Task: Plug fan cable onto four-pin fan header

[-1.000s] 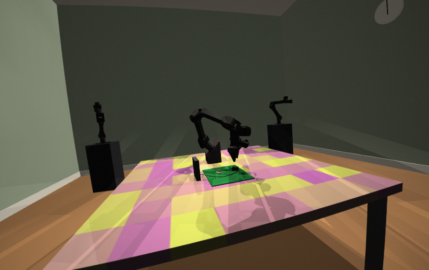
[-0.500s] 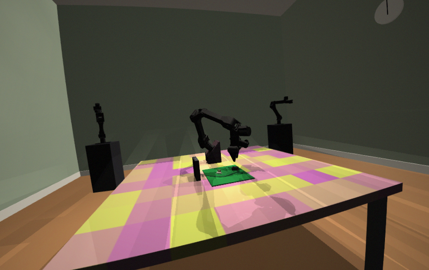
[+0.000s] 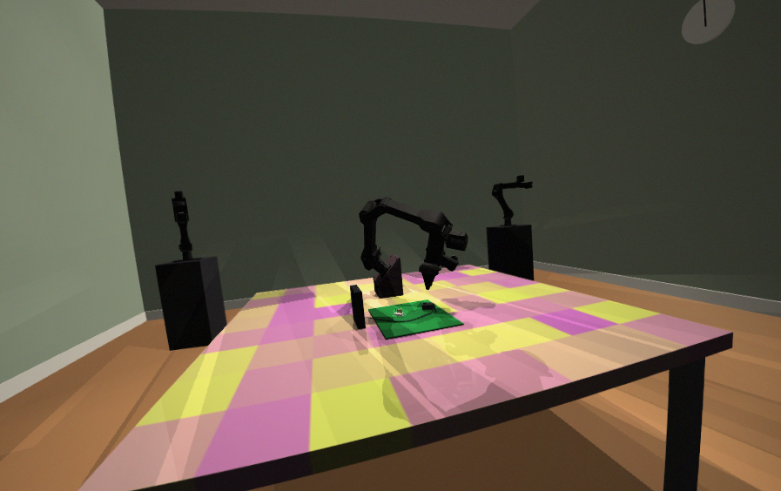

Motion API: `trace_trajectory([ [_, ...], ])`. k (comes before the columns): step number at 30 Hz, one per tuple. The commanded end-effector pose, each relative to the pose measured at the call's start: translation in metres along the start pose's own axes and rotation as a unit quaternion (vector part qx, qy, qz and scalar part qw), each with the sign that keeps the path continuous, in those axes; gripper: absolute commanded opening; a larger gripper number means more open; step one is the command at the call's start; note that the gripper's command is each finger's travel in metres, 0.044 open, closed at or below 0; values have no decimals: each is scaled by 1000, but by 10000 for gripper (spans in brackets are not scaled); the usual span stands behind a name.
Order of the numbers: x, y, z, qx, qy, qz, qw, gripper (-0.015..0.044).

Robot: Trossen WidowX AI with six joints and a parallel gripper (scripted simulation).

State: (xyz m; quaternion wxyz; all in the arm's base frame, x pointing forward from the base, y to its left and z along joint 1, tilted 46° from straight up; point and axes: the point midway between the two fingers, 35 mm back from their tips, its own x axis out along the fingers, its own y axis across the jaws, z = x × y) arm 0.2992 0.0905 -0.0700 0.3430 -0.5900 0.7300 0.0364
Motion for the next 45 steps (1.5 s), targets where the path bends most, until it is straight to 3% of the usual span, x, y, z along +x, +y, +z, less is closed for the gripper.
trace_trajectory([
  [1,0,0,1,3,3,-1,1000,210],
  [7,31,-1,8,3,4,-1,1000,210],
  [43,71,-1,17,3,5,-2,1000,210],
  [45,68,-2,17,9,2,-1,1000,158],
])
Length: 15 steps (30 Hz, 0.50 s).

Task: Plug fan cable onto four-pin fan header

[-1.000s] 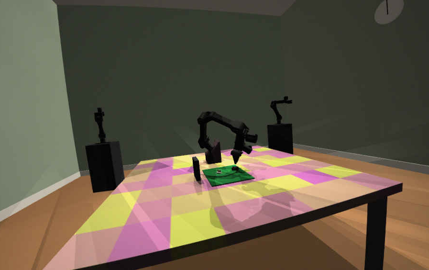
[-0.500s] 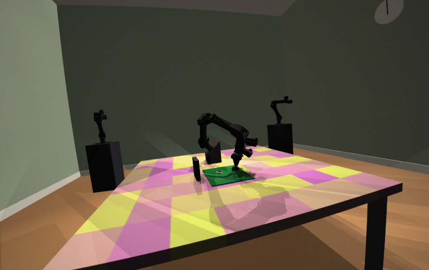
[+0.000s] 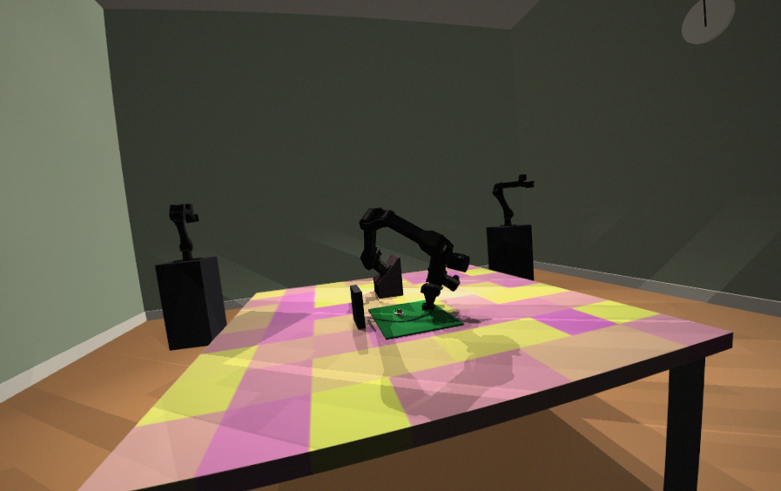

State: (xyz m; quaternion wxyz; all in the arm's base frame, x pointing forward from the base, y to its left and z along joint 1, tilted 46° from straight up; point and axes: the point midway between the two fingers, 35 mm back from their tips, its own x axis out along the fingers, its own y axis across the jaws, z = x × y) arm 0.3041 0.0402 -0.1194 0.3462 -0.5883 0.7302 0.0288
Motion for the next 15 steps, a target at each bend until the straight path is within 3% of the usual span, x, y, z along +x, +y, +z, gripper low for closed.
trace_trajectory([
  [1,0,0,0,1,0,0,1000,131],
  [15,-5,0,-1,0,-1,0,1000,0],
])
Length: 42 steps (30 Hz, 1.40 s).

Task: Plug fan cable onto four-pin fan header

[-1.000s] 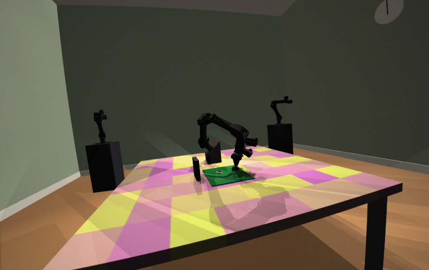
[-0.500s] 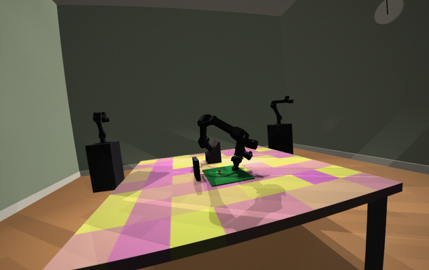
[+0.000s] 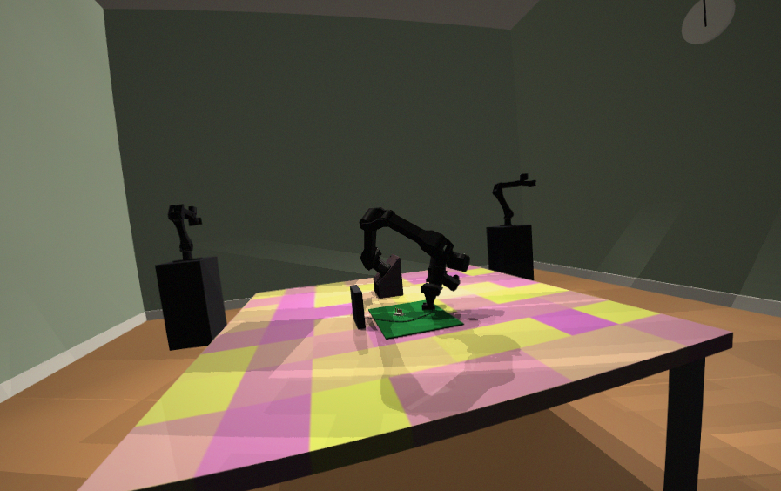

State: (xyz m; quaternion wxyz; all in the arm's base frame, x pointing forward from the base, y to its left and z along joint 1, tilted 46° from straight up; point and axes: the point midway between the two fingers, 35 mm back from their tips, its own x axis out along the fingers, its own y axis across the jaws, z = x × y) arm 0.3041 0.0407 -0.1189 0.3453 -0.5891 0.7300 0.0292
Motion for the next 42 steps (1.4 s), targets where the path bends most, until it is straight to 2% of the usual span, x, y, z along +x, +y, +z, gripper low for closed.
trace_trajectory([
  [1,-7,0,-1,1,-1,1,1000,0],
  [21,-67,2,-17,-4,1,1,1000,0],
  [42,-59,25,-63,-5,-91,4,996,0],
])
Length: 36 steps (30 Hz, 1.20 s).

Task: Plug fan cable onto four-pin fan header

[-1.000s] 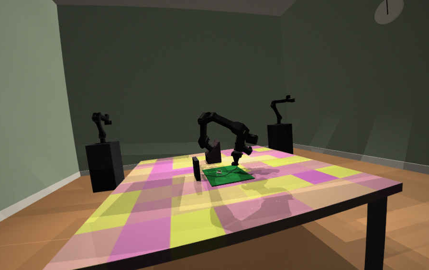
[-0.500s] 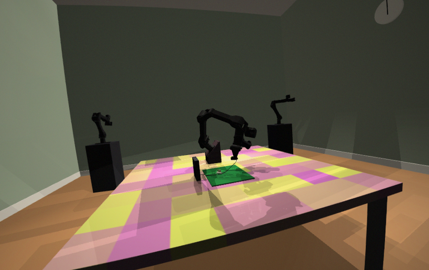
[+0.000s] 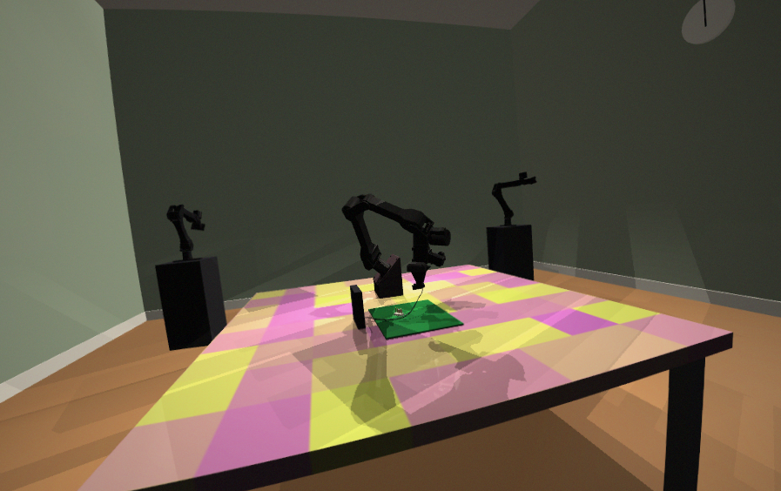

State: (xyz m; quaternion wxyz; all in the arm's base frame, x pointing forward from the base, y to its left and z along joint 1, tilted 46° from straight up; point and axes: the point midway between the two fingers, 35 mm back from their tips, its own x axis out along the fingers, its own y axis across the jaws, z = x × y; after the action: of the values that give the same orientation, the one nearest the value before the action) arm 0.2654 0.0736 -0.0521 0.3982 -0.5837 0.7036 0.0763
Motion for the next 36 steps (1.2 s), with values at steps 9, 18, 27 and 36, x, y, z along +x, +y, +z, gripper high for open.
trace_trajectory([
  [9,5,15,-23,-5,-43,-1,999,0],
  [18,14,19,-24,-9,-61,35,998,0],
  [27,26,25,-25,-14,-93,87,992,0],
  [36,37,31,-26,-19,-135,135,981,0],
])
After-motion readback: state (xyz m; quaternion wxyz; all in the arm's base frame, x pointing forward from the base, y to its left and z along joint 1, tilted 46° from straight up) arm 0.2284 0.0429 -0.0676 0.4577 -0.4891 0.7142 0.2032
